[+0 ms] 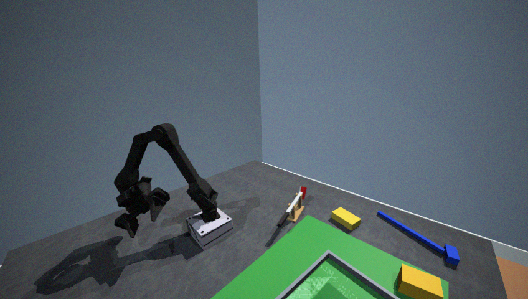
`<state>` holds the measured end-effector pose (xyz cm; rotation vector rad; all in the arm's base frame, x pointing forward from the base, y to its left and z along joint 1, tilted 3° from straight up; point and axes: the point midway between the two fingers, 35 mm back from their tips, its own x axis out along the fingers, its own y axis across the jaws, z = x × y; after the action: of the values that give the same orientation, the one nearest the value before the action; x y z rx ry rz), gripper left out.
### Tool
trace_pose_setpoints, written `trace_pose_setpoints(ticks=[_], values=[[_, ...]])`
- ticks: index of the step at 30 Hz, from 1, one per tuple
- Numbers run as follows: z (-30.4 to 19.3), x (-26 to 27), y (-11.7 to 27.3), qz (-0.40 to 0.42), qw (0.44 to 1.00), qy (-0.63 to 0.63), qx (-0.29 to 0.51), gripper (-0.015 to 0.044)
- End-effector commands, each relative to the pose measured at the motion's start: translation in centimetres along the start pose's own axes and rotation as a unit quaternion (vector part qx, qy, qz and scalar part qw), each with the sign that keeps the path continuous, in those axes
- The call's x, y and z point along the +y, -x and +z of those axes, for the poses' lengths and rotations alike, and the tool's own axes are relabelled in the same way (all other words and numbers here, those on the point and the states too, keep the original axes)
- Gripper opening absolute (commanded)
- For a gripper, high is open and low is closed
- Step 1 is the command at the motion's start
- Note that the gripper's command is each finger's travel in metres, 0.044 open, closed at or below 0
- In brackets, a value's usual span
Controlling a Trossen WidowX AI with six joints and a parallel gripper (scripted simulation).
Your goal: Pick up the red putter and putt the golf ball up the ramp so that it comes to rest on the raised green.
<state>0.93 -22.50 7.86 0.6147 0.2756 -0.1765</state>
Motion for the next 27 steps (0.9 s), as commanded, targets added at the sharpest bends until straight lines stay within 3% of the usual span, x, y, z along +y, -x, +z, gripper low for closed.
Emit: trace_pose_setpoints(ticks=[1,13,27], values=[[0.0,0.0,-0.2,0.003,1.000,0.002,0.004,0.0426],[-0.7,4.7,-10.2,0.181,0.948,0.127,0.230,0.0440],[-4.9,13.7,-18.9,0.339,0.770,0.331,0.427,0.0440]])
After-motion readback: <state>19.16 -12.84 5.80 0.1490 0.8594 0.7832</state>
